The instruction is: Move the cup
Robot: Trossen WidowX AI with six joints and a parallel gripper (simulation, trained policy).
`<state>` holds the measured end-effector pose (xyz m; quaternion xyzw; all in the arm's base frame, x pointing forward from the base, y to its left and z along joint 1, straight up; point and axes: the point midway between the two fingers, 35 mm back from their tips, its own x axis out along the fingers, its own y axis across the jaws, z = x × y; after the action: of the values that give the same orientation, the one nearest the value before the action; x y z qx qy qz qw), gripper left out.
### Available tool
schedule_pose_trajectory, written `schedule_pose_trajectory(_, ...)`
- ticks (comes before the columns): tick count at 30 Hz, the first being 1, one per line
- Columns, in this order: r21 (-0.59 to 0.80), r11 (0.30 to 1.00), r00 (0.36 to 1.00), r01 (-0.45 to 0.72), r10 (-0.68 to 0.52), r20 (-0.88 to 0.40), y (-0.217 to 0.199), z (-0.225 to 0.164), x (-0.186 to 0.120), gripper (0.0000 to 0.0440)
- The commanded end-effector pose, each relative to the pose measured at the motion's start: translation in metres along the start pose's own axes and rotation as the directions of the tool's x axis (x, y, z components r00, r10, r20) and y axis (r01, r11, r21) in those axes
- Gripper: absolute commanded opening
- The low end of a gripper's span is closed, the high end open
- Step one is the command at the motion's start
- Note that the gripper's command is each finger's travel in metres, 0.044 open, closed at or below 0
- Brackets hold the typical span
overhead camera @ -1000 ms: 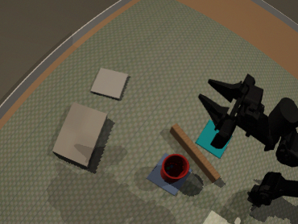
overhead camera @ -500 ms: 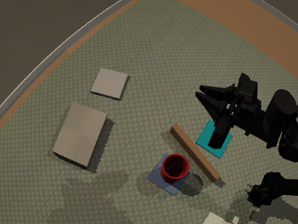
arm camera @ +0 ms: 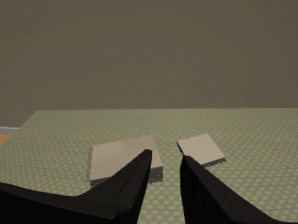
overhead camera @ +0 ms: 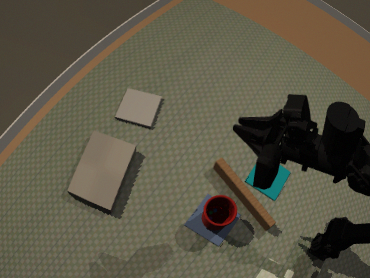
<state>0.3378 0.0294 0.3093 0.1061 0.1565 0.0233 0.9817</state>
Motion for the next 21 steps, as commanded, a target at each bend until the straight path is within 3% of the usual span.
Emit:
schedule_pose_trajectory(1,0.038,0.999,0.999,0.003,-0.001,-0.045,0.004,0.000,0.004,0.0091)
schedule_pose_trajectory(21,0.242,0.968,0.953,0.072,0.005,-0.304,0.028,-0.013,0.015,0.0110)
